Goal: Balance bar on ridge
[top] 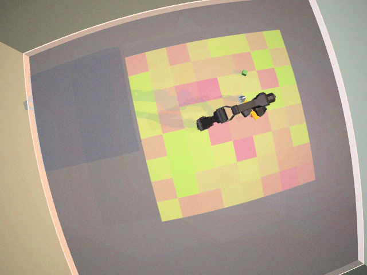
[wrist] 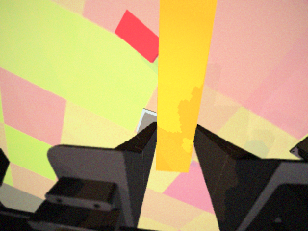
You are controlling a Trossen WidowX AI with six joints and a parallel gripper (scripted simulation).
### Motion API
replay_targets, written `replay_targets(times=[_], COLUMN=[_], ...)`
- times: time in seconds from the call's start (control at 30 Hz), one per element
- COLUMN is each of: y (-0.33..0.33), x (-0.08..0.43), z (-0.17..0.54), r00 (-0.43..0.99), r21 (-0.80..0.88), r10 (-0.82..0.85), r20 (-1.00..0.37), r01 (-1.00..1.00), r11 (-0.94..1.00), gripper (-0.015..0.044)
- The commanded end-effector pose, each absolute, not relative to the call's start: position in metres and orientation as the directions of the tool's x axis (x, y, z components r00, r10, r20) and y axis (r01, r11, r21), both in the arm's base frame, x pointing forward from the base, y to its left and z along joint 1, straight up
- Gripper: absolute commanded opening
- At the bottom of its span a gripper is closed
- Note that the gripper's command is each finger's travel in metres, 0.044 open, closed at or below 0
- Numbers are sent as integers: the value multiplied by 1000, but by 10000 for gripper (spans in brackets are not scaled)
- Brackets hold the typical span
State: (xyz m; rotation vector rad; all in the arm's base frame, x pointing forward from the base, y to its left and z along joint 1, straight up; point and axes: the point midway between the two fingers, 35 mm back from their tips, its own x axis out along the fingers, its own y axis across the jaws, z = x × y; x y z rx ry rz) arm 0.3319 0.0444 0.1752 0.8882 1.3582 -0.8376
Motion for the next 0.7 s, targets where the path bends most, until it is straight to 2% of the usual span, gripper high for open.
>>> replay_targets(times=[0.0,0.67], y=[60,135], x=[334,335], z=[173,174], r00=[35,35], r21=[35,37], r10=[6,14], r20=[-999,-999], r01=[918,982], r11=[396,186], gripper=[0,0])
